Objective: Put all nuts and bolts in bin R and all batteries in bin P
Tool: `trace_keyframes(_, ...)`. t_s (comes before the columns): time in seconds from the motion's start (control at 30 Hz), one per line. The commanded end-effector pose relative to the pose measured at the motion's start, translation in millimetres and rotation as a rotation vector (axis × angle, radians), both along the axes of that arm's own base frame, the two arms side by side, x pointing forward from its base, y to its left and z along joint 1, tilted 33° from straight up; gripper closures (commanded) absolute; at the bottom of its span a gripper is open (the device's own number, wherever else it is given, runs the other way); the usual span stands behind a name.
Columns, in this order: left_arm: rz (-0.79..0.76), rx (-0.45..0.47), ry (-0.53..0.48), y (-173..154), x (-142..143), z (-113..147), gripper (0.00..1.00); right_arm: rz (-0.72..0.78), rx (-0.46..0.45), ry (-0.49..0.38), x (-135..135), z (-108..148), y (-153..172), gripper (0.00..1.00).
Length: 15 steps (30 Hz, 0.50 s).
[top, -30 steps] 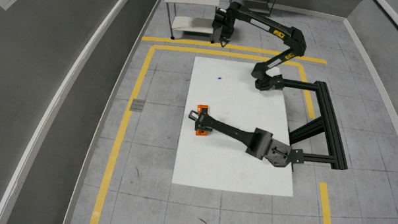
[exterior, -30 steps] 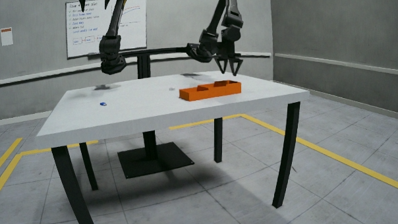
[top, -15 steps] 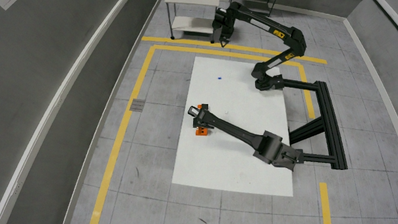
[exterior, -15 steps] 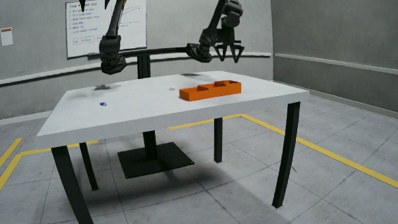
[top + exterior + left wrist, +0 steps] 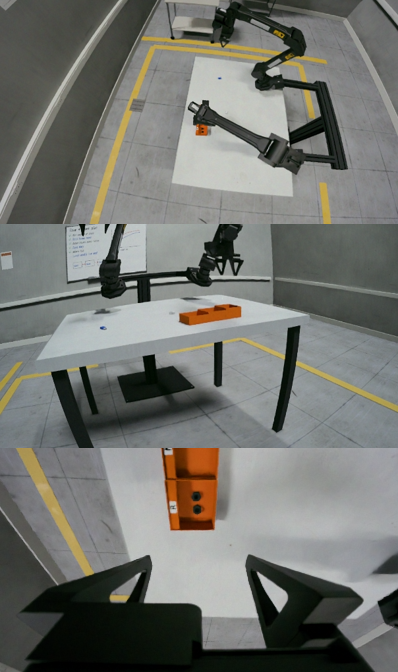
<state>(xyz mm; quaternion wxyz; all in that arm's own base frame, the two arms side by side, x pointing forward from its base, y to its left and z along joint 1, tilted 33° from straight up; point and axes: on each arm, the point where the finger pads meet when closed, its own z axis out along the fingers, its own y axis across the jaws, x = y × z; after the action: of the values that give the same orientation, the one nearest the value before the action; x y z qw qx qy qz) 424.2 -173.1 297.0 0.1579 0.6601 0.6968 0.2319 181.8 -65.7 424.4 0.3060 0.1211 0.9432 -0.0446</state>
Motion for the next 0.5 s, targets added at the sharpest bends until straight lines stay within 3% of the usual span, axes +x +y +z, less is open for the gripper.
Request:
trace_keyframes(0.0, 0.0, -0.047, -0.069, -11, -7, 50, 0.0, 0.01, -0.015, -0.035, 0, 21, 3, 0.0)
trace_keyframes(0.17, 0.0, -0.048, -0.069, -12, -14, 60, 0.0, 0.01, -0.015, -0.035, 0, 21, 3, 0.0)
trace_keyframes(0.3, 0.003, 0.0, 0.01, -10, -16, 20, 0.0, 0.01, -0.015, -0.035, 0, 21, 3, 0.0)
trace_keyframes(0.33, 0.006, -0.003, 0.004, -9, -15, 20, 0.0, 0.01, -0.015, -0.035, 0, 21, 3, 0.0)
trace_keyframes(0.37, 0.003, -0.026, -0.038, -8, -11, 42, 0.0, 0.01, -0.015, -0.035, 0, 21, 3, 0.0)
trace_keyframes(0.47, 0.003, -0.026, -0.038, -8, -11, 42, 0.0, 0.01, -0.015, -0.035, 0, 21, 3, 0.0)
